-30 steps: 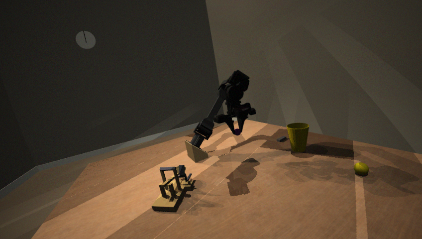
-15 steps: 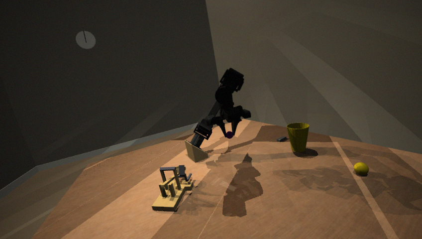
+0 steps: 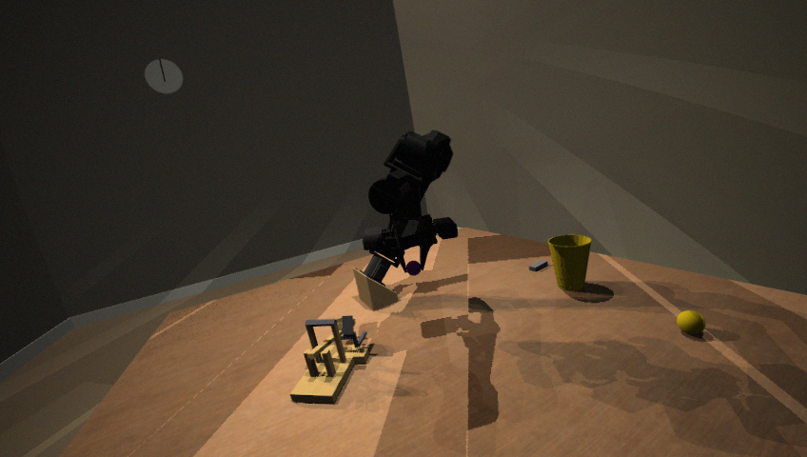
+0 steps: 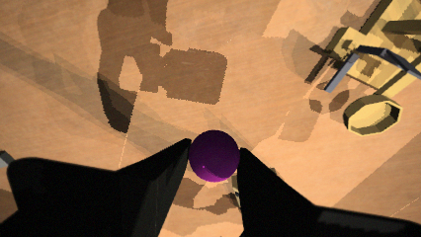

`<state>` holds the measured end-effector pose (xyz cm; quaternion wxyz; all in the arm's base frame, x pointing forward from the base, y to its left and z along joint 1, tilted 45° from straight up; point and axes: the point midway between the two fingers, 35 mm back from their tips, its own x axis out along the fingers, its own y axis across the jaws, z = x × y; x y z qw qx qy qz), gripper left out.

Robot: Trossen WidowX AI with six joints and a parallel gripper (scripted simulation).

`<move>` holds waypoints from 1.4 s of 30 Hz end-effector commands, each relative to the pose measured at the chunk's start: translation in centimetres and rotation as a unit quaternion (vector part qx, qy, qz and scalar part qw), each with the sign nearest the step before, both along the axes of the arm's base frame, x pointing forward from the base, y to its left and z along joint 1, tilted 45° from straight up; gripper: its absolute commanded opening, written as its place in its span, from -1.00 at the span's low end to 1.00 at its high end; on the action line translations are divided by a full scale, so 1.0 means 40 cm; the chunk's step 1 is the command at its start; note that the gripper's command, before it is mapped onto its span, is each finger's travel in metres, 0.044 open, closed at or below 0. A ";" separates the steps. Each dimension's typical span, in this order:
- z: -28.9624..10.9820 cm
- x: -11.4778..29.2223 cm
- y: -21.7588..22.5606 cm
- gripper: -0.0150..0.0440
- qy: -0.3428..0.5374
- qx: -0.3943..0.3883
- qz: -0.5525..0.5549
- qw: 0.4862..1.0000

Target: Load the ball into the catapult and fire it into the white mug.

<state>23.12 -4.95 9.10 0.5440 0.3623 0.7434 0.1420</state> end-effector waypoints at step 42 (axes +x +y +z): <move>-0.377 -0.142 -0.207 -0.49 0.157 0.067 -0.031 0.985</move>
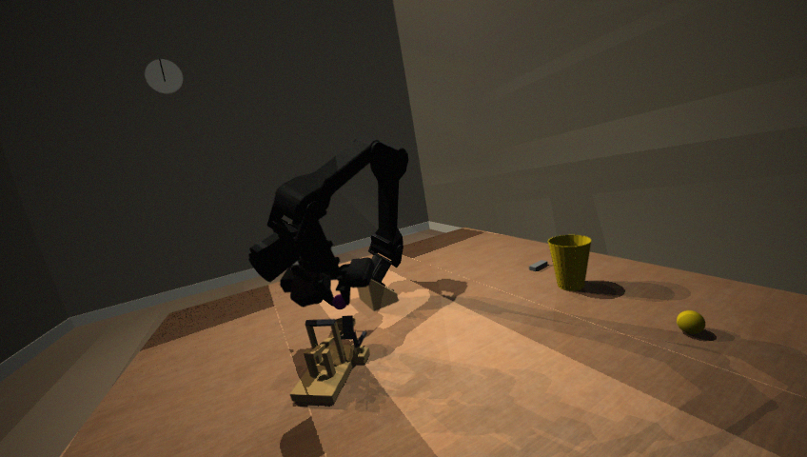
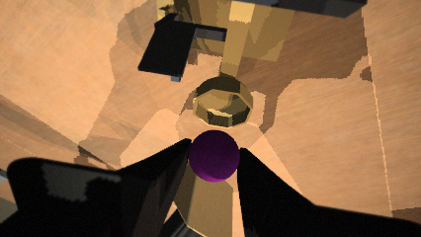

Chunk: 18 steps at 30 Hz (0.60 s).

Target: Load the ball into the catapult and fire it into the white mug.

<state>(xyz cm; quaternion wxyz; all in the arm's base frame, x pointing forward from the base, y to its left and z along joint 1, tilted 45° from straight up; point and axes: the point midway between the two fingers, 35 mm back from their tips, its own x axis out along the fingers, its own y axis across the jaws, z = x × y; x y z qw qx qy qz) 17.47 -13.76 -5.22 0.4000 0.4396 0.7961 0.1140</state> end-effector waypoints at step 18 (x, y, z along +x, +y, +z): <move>-0.042 0.001 0.032 -0.49 -0.004 -0.001 0.004 1.000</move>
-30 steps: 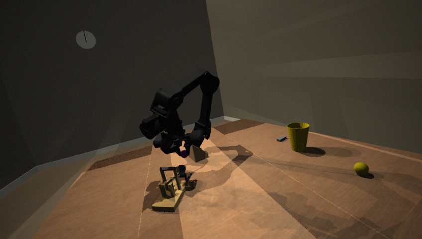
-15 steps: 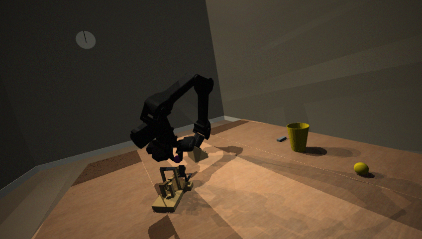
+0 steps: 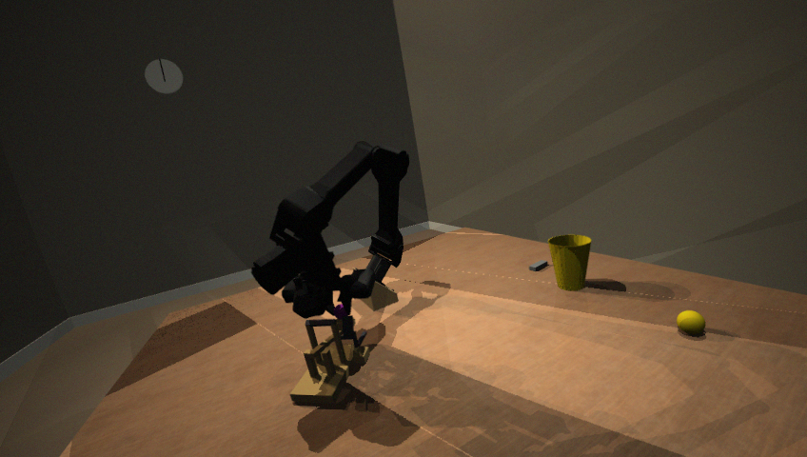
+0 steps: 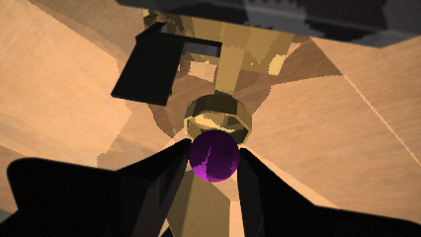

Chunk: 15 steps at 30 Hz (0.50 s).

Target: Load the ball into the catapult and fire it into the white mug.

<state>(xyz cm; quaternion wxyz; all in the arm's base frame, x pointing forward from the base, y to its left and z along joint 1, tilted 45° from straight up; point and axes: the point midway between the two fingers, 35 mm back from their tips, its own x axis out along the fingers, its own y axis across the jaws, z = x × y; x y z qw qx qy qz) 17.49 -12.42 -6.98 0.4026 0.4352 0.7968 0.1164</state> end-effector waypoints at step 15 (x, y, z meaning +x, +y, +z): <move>0.006 0.001 -0.007 0.40 -0.002 -0.002 -0.001 1.000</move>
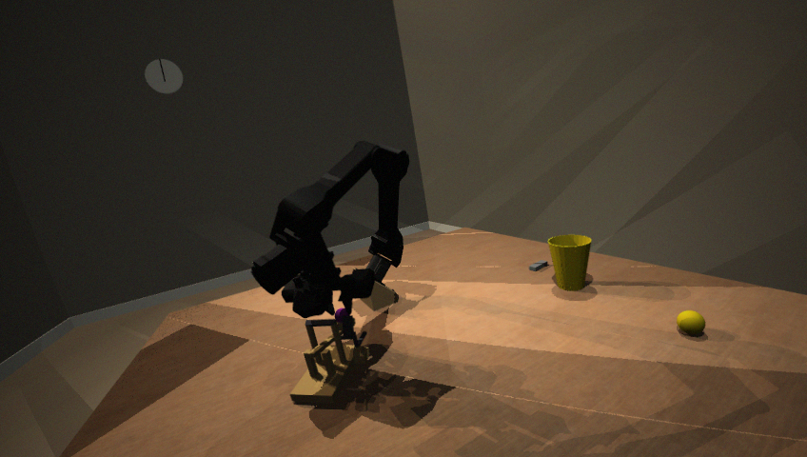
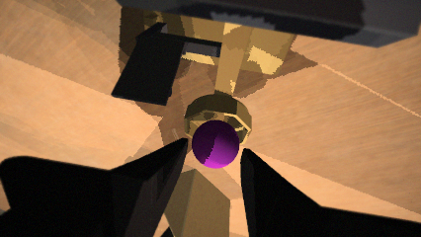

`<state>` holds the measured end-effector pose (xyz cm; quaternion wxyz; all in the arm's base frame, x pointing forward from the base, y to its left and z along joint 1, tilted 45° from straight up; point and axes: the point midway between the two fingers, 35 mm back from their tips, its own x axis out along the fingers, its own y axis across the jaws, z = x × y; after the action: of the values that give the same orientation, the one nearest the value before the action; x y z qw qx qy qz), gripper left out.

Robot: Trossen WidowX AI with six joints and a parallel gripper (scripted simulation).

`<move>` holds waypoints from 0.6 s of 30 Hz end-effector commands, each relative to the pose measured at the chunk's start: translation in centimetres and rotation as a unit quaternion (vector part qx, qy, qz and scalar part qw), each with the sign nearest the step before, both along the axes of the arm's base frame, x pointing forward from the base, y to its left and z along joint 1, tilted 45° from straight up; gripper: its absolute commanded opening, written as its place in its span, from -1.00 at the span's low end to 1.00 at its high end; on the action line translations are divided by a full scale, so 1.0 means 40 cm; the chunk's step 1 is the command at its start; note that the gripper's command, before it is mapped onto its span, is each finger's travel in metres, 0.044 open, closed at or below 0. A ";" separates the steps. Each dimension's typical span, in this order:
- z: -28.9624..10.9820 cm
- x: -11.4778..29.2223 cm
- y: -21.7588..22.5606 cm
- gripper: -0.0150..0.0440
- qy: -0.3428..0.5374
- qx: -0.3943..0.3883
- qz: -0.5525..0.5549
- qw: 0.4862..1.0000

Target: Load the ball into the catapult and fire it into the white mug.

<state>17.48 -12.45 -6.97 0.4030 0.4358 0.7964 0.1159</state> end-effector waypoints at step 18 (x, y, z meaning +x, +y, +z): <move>0.099 0.129 -0.268 1.00 -0.074 -0.155 -0.082 0.982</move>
<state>20.00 -20.91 -1.82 0.4960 0.4218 0.7585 0.0254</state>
